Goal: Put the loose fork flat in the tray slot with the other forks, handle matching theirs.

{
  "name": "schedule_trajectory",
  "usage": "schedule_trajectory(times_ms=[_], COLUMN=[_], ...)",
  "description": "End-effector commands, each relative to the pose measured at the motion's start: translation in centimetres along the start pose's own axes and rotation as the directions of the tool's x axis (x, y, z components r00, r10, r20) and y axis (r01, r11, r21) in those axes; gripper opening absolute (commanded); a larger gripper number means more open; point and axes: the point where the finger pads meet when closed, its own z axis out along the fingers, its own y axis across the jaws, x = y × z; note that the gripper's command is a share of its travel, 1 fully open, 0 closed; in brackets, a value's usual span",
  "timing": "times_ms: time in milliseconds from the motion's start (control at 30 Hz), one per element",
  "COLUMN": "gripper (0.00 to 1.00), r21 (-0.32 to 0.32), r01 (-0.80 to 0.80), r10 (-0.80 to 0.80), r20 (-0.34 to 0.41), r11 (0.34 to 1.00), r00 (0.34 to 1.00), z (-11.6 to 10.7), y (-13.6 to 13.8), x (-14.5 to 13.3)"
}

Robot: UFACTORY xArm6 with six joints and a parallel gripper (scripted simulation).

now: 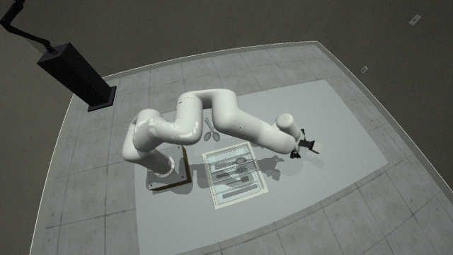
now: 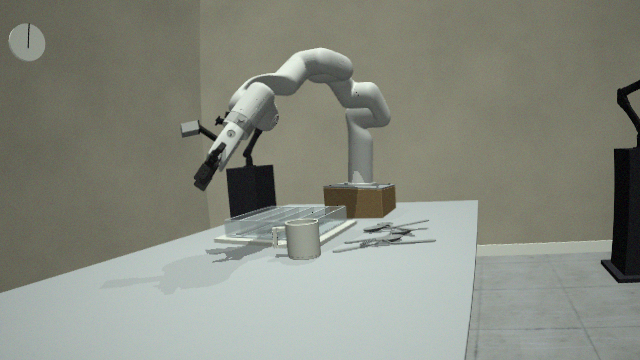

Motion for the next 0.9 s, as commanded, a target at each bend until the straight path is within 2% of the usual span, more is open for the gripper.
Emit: schedule_trajectory(times_ms=[0,133,167,233,267,300,333,367,400,467,500,533,600,633,700,733,800,833,867], gripper=[1.0,1.0,1.0,1.0,1.0,1.0,1.0,1.0,1.0,1.0,1.0,1.0,1.0,1.0,1.0,1.0,1.0,1.0,1.0], r21=[0.004,0.0,-0.004,-0.027,-0.048,-0.048,-0.077,-0.077,-0.114,-0.114,-0.158,-0.158,-0.158,-0.205,-0.205,-0.253,-0.253,-0.298,-0.298], r01=[-0.001,-0.017,-0.035,-0.091,-0.125,-0.125,-0.158,-0.158,-0.186,-0.186,-0.208,-0.208,-0.208,-0.222,-0.222,-0.228,-0.228,-0.227,-0.227], r10=[0.001,0.017,0.036,0.094,0.131,0.131,0.17,0.17,0.21,0.21,0.249,0.249,0.249,0.285,0.285,0.317,0.317,0.344,0.344], r20=[-0.004,0.013,0.033,0.103,0.15,0.15,0.203,0.203,0.258,0.258,0.312,0.312,0.312,0.362,0.362,0.405,0.405,0.44,0.44], r11=[1.0,1.0,0.999,0.995,0.991,0.991,0.984,0.984,0.976,0.976,0.965,0.965,0.965,0.953,0.953,0.94,0.94,0.927,0.927], r00=[1.0,1.0,0.999,0.99,0.98,0.98,0.964,0.964,0.943,0.943,0.917,0.917,0.917,0.887,0.887,0.858,0.858,0.829,0.829], z=[-0.2,-0.7,-1.3,-3.4,-3.8,-4.3,-5.0,-5.6,-6.4,-7.7,-8.4,-9.1,-9.1,-11.4,-12.6,-13.3,-15.0,-15.9,-16.8], y=[-0.2,-0.9,-1.6,-3.9,-4.0,-4.5,-4.8,-5.5,-5.8,-6.7,-6.8,-7.2,-7.2,-7.9,-8.3,-8.1,-8.4,-8.3,-8.4], x=[0.3,-0.7,-2.0,-6.1,-7.1,-7.9,-9.5,-10.6,-12.2,-14.5,-16.0,-17.2,-17.2,-21.0,-22.7,-24.1,-26.5,-28.0,-29.1])
